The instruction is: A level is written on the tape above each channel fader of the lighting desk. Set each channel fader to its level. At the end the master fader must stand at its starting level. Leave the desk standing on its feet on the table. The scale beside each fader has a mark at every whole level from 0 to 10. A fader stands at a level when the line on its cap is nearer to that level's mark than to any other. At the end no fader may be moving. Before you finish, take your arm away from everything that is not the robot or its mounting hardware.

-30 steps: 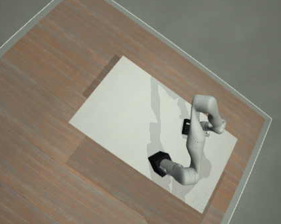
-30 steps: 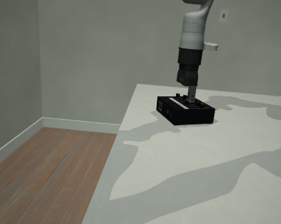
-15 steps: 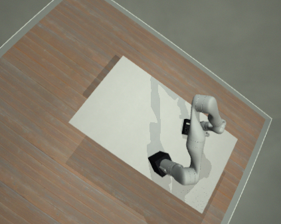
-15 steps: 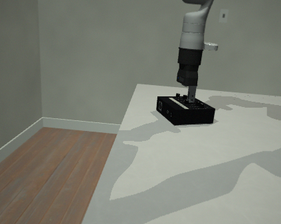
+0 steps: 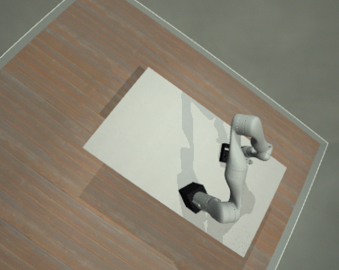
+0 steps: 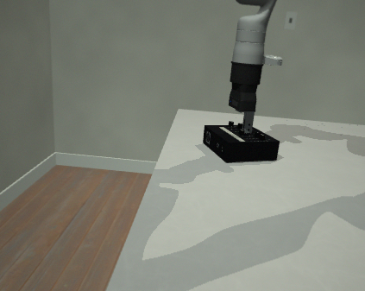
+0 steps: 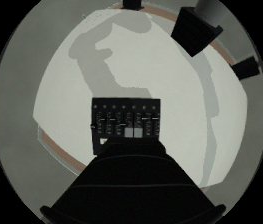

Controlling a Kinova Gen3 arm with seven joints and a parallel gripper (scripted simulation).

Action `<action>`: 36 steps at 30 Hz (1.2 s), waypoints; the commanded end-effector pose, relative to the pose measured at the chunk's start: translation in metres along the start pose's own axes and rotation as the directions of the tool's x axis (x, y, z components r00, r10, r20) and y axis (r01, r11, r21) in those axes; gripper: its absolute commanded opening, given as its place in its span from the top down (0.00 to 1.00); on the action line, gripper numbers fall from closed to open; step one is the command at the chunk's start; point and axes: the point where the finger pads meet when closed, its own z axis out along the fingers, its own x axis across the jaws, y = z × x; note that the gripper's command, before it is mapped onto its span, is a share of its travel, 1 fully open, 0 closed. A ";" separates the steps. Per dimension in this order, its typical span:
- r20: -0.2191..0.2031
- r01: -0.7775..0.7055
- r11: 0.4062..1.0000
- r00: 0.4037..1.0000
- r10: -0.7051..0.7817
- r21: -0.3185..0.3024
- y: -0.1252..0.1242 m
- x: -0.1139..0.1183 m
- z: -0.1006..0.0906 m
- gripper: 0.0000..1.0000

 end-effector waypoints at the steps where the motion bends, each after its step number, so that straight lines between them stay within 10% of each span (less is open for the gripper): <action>1: -0.002 0.000 1.000 1.000 0.000 -0.001 0.003 0.001 0.000 1.00; 36: -0.002 0.000 1.000 1.000 0.000 -0.001 -0.003 0.001 0.000 1.00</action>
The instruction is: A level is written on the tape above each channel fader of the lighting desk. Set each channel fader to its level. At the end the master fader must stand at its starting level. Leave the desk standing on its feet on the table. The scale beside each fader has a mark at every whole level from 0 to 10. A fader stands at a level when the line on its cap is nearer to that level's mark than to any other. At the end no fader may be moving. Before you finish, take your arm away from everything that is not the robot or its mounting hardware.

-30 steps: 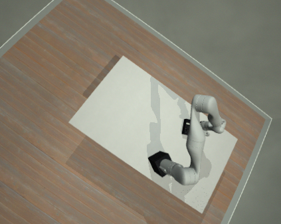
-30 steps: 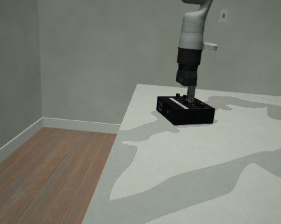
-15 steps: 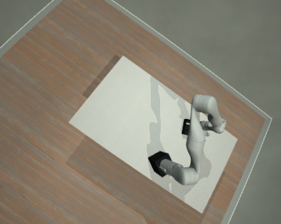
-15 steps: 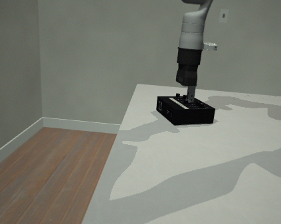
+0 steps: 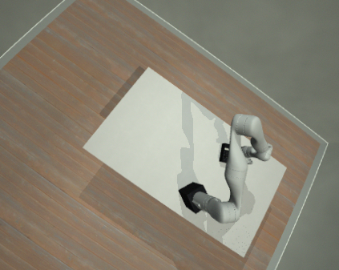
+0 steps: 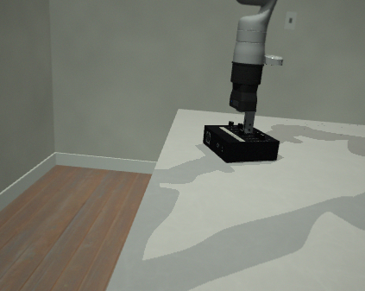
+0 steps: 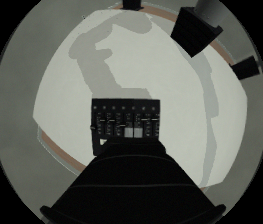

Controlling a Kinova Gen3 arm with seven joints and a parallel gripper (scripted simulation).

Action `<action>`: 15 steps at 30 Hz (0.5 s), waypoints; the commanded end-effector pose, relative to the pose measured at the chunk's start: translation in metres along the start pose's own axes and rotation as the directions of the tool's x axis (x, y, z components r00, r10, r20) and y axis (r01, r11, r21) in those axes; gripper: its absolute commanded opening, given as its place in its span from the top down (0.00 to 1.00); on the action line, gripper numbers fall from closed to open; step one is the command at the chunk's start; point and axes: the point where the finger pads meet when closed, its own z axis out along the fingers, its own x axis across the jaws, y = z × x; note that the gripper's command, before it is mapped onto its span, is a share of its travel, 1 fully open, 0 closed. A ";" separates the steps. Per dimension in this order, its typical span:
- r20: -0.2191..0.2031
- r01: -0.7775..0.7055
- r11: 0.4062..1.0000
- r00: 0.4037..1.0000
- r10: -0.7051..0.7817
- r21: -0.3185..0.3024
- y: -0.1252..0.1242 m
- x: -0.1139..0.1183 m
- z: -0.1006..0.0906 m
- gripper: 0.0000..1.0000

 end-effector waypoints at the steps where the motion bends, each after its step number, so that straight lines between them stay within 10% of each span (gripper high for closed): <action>1: -0.002 0.002 1.000 1.000 -0.002 -0.003 -0.001 0.001 0.000 1.00; 15: -0.002 0.002 1.000 1.000 -0.002 -0.003 -0.001 0.001 -0.017 1.00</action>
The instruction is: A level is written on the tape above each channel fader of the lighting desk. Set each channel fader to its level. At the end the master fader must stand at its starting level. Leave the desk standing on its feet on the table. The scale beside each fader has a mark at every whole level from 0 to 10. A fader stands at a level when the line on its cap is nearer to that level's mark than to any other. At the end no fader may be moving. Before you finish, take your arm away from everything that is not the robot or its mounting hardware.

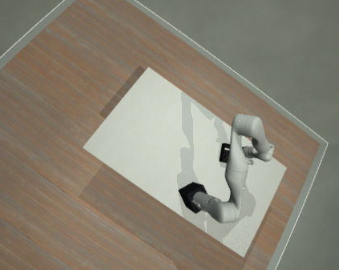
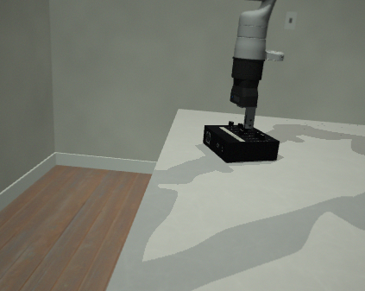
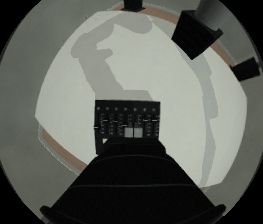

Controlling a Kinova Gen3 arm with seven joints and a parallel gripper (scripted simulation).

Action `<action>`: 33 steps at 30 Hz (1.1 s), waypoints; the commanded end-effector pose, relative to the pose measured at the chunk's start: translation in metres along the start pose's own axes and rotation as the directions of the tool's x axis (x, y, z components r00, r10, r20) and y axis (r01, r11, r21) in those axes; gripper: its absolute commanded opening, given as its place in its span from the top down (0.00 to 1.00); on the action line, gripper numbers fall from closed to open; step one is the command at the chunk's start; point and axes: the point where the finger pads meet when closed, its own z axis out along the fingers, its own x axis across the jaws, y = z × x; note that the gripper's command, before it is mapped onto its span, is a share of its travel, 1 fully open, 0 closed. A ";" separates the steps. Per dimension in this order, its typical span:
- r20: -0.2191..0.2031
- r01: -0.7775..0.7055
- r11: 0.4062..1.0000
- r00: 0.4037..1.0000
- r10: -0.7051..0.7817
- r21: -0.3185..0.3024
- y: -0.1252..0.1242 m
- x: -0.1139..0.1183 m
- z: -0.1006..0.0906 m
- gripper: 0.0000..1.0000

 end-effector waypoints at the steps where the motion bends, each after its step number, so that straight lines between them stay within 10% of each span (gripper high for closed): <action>1: -0.008 -0.008 1.000 1.000 0.008 -0.005 0.001 0.004 -0.009 1.00; 25: -0.008 -0.008 1.000 1.000 0.008 -0.005 0.001 0.003 -0.028 1.00; 33: -0.008 -0.008 1.000 1.000 0.008 -0.005 -0.033 -0.061 -0.024 1.00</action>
